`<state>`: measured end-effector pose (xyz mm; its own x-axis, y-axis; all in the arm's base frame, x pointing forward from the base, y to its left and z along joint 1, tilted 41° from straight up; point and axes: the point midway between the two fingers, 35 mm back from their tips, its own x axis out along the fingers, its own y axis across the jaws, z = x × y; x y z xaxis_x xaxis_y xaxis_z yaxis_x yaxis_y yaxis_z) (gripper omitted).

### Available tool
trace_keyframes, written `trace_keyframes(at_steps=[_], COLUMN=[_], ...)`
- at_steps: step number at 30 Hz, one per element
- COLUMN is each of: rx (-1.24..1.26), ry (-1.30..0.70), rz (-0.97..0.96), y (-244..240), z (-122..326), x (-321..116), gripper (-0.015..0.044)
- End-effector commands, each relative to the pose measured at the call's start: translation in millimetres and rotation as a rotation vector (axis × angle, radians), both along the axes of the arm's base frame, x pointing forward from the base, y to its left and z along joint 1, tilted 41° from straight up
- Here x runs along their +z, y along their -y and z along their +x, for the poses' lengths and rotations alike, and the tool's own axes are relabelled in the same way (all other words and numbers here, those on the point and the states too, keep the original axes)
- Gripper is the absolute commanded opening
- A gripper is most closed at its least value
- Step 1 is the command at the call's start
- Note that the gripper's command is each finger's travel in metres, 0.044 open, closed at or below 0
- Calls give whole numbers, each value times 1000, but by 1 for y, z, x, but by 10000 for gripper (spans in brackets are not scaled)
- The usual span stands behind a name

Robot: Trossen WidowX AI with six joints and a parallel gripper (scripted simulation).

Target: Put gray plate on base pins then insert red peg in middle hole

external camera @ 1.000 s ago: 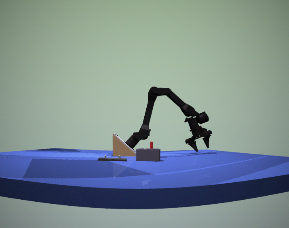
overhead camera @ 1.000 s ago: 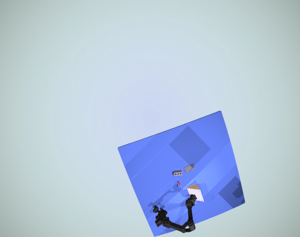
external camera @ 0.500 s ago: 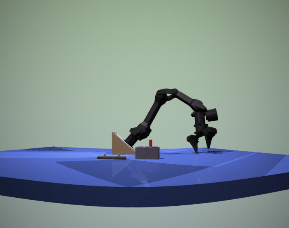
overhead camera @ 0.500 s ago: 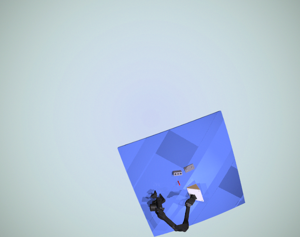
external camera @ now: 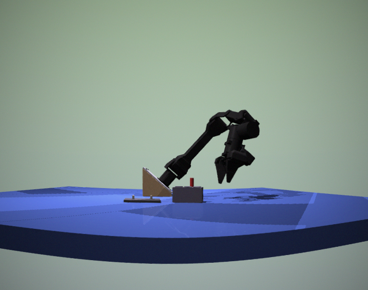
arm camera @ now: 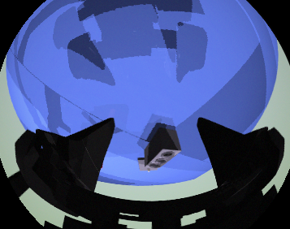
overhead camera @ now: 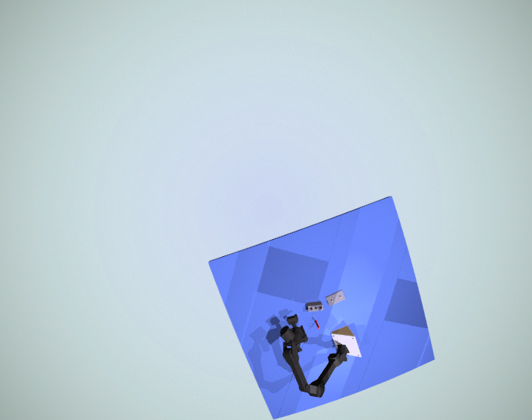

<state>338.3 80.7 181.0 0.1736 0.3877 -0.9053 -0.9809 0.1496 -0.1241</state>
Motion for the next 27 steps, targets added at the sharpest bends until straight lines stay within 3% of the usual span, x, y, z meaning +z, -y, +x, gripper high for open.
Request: trace_keyframes(at_steps=[1, 10, 16, 22, 27], rx=[-59, -232, -236, -236, -236], ry=[-98, -199, -199, -198, -198], rz=[75, 332, 338, 339, 340], y=[53, 162, 163, 124, 121], z=[8, 2, 2, 10, 10], x=[-13, -27, -29, -74, -77], gripper=[440, 440, 440, 440, 440])
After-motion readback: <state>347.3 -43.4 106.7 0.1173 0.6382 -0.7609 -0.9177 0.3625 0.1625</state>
